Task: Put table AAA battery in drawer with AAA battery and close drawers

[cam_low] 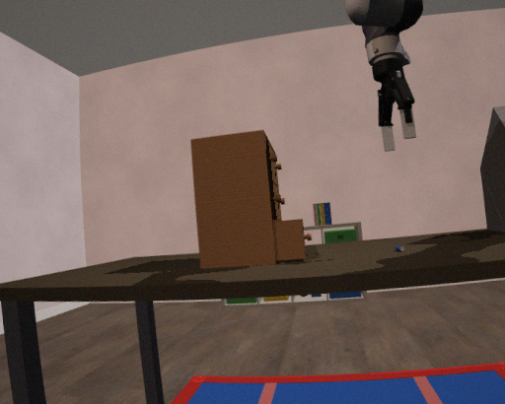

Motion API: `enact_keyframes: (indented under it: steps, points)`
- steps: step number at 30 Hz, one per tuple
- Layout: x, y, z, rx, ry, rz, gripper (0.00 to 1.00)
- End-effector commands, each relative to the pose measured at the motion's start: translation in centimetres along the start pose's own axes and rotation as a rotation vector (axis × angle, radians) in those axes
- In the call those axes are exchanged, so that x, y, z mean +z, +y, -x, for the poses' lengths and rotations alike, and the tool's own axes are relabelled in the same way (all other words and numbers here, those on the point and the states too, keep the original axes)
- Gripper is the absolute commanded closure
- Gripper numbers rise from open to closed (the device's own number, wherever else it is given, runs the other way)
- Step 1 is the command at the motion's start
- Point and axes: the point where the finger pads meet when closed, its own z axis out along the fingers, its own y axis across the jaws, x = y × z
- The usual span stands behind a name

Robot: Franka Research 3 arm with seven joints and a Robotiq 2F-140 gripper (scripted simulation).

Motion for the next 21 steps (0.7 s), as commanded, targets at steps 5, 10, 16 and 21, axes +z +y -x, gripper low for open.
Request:
enact_keyframes:
  steps: [5,10,16,21]
  points:
    - [-0.02,0.10,-0.03,0.033,-0.004,0.003,0.00]
    - [-0.02,0.10,-0.03,0.033,-0.004,0.003,0.00]
    - [-0.03,0.16,-0.12,0.060,-0.005,0.004,0.00]
    - [-0.03,0.16,-0.12,0.060,-0.005,0.004,0.00]
